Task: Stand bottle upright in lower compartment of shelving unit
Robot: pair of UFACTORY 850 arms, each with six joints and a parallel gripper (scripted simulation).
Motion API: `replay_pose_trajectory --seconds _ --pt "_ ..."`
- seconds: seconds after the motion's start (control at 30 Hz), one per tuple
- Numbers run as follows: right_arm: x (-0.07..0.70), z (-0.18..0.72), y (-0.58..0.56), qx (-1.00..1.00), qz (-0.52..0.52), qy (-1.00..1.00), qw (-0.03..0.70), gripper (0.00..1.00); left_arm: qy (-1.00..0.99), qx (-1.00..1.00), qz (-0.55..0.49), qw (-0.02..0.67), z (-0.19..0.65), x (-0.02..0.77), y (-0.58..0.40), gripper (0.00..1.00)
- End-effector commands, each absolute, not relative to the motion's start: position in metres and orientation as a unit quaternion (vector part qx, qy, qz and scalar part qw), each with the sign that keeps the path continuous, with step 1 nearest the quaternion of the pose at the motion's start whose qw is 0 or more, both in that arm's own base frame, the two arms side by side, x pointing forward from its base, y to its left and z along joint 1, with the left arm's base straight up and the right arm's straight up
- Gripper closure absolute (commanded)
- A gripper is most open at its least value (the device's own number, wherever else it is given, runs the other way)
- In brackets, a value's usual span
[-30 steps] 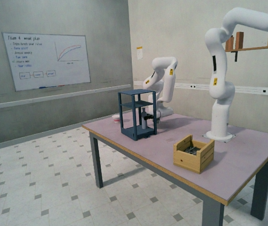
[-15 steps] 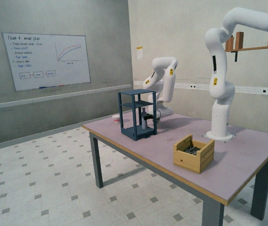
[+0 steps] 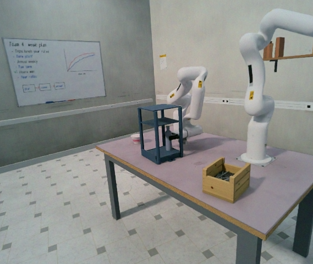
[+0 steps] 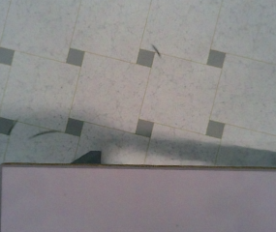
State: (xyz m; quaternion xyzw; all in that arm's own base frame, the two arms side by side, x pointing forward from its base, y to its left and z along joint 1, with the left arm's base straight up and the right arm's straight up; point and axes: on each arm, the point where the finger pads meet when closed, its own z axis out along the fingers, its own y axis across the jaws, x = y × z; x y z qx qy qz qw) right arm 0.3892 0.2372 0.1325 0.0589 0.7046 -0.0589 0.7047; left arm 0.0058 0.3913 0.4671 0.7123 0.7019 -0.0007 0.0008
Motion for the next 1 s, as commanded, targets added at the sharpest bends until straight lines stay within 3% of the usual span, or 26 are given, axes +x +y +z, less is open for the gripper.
replay_pose_trajectory --seconds 0.0,0.97 --pt "0.3893 0.1328 0.2374 0.059 -0.059 0.704 0.705 0.31 0.702 0.712 0.000 0.000 0.4680 0.0058 0.3918 0.00" --pt "0.3851 0.1328 0.2381 0.059 -0.059 0.704 0.705 0.31 0.702 0.712 0.000 0.000 0.4680 0.0058 0.3918 0.00"
